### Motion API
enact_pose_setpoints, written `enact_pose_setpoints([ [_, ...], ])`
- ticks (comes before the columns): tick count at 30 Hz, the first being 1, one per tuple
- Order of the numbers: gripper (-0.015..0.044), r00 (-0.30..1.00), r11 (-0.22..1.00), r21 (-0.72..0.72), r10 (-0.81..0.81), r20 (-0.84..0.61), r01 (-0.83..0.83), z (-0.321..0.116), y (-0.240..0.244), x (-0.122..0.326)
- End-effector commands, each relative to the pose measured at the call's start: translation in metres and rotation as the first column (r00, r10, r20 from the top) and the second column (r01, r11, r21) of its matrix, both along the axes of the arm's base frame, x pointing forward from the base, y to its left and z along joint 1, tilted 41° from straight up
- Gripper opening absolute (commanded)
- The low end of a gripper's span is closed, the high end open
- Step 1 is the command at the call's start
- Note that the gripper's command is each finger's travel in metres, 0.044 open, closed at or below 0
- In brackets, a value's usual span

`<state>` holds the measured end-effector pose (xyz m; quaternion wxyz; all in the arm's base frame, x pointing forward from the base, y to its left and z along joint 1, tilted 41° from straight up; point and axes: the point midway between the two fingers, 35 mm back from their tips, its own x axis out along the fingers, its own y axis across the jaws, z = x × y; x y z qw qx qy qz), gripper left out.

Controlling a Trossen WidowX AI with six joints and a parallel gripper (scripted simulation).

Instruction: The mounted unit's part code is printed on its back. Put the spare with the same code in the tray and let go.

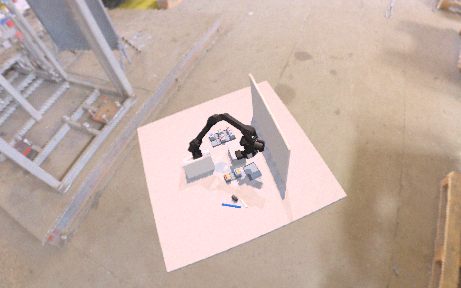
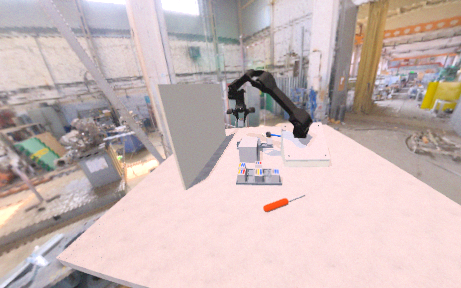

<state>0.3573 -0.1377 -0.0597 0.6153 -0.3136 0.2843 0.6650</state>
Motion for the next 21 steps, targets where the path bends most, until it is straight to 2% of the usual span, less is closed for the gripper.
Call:
enact_pose_setpoints([
  [1,0.0000,1.000,1.000,-0.002,0.008,0.006,-0.008,-0.010,-0.007,0.000],
  [10,0.0000,1.000,1.000,-0.003,0.008,0.006,-0.008,-0.024,-0.024,0.001],
  [21,0.0000,1.000,1.000,-0.004,0.008,0.006,-0.008,-0.032,-0.020,0.002],
])
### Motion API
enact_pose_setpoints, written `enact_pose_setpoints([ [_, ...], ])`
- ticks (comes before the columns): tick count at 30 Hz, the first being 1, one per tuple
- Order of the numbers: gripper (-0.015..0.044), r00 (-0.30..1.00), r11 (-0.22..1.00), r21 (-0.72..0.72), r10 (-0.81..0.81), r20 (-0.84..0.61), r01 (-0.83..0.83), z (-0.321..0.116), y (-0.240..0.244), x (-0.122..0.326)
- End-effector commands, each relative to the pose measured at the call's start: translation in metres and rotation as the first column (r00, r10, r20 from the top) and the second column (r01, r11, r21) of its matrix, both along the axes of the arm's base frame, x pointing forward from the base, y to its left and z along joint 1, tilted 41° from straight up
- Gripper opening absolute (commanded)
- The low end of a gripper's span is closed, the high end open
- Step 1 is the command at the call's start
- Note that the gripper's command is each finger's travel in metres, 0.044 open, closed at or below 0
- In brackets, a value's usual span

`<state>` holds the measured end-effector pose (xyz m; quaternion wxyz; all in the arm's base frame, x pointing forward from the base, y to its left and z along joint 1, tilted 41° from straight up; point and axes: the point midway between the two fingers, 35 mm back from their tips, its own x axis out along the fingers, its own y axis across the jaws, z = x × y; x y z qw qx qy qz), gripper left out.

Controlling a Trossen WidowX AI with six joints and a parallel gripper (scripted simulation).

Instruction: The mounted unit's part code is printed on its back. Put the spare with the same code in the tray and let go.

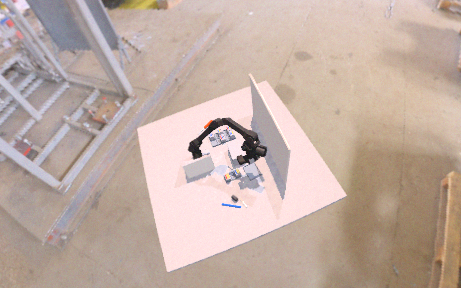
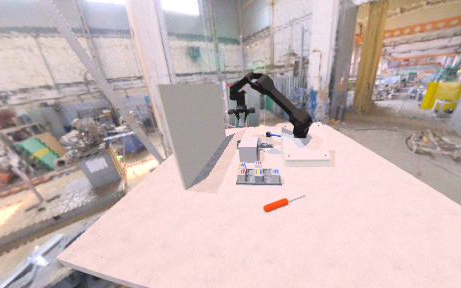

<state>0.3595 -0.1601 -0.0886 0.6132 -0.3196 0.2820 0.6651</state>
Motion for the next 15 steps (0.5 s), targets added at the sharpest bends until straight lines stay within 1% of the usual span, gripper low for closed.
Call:
enact_pose_setpoints([
  [1,0.0000,1.000,1.000,0.002,0.000,-0.003,0.000,-0.005,0.003,0.000],
  [15,0.0000,1.000,1.000,0.001,-0.001,-0.003,0.001,-0.019,0.014,0.002],
])
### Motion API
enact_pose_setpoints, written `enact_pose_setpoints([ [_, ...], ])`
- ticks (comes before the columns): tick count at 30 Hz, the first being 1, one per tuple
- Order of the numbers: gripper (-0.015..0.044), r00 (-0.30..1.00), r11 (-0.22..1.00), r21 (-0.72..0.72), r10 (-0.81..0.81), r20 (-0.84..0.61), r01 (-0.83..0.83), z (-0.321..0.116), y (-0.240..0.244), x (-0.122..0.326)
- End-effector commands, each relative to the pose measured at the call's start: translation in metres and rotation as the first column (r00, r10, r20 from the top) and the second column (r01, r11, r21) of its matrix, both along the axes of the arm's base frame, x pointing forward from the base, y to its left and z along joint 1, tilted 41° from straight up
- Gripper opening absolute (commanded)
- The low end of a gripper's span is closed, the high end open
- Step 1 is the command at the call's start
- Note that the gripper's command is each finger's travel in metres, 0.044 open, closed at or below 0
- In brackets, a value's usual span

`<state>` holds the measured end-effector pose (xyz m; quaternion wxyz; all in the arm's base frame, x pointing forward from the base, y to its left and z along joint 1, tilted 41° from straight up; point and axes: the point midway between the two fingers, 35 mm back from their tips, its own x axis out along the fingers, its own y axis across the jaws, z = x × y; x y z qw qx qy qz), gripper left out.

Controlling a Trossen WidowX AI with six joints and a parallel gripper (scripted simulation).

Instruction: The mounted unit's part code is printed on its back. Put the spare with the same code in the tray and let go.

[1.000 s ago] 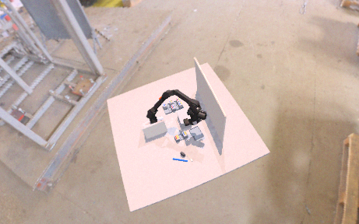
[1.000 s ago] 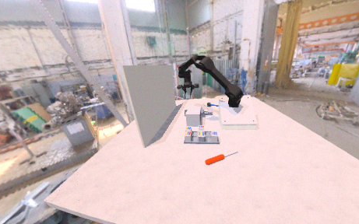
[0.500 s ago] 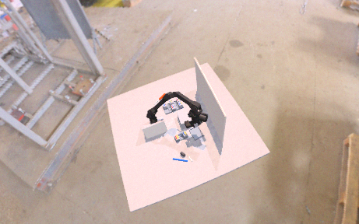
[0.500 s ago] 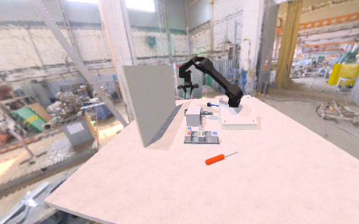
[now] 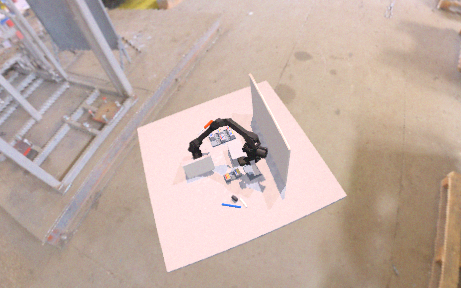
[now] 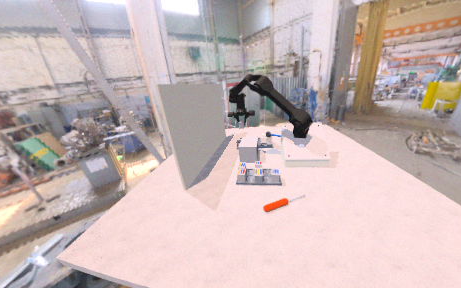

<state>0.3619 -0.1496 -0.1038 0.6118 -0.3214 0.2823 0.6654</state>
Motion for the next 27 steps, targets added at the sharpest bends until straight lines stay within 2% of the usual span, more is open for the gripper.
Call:
enact_pose_setpoints([
  [1,0.0000,1.000,1.000,0.004,-0.004,-0.004,0.004,-0.004,0.004,0.000],
  [27,0.0000,1.000,1.000,0.004,-0.004,-0.003,0.004,-0.030,0.024,0.001],
])
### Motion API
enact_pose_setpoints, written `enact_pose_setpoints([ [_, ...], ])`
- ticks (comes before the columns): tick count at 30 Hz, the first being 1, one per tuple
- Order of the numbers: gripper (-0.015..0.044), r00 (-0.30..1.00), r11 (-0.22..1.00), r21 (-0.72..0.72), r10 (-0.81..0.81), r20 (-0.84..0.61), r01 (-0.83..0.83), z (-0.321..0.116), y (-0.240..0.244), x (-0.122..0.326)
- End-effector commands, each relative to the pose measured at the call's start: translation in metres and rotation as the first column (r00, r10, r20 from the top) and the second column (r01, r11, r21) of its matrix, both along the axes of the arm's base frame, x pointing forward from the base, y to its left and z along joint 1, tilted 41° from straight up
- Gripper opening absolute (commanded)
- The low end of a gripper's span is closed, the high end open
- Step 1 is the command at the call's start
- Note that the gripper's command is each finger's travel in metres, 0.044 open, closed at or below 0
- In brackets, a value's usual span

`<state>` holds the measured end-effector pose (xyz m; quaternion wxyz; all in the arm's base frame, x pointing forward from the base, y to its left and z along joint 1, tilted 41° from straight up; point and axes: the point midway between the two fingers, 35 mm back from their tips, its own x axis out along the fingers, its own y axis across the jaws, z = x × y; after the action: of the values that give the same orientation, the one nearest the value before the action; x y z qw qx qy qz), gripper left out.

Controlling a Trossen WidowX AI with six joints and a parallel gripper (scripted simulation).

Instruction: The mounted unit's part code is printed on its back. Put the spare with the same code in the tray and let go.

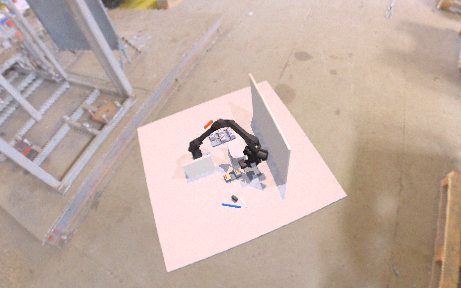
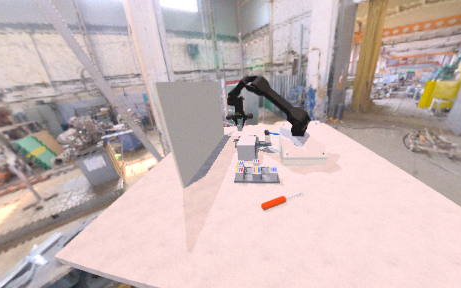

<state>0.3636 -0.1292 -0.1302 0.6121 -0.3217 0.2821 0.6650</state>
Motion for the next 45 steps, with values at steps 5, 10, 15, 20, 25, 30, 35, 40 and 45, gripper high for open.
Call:
enact_pose_setpoints([
  [5,0.0000,1.000,1.000,0.005,-0.004,-0.004,0.004,-0.008,0.007,-0.001],
  [10,0.0000,1.000,1.000,0.005,-0.004,-0.004,0.004,-0.013,0.011,-0.001],
  [15,0.0000,1.000,1.000,0.005,-0.004,-0.004,0.004,-0.017,0.015,-0.001],
  [20,0.0000,1.000,1.000,0.006,-0.004,-0.004,0.004,-0.022,0.019,-0.002],
  [25,0.0000,1.000,1.000,0.006,-0.003,-0.004,0.004,-0.026,0.023,-0.002],
  [30,0.0000,1.000,1.000,0.006,-0.003,-0.004,0.003,-0.031,0.027,-0.003],
  [35,0.0000,1.000,1.000,0.007,-0.003,-0.004,0.003,-0.035,0.031,-0.003],
  [40,0.0000,1.000,1.000,0.007,-0.003,-0.004,0.003,-0.039,0.035,-0.004],
  [45,0.0000,1.000,1.000,0.008,-0.003,-0.004,0.003,-0.044,0.039,-0.005],
])
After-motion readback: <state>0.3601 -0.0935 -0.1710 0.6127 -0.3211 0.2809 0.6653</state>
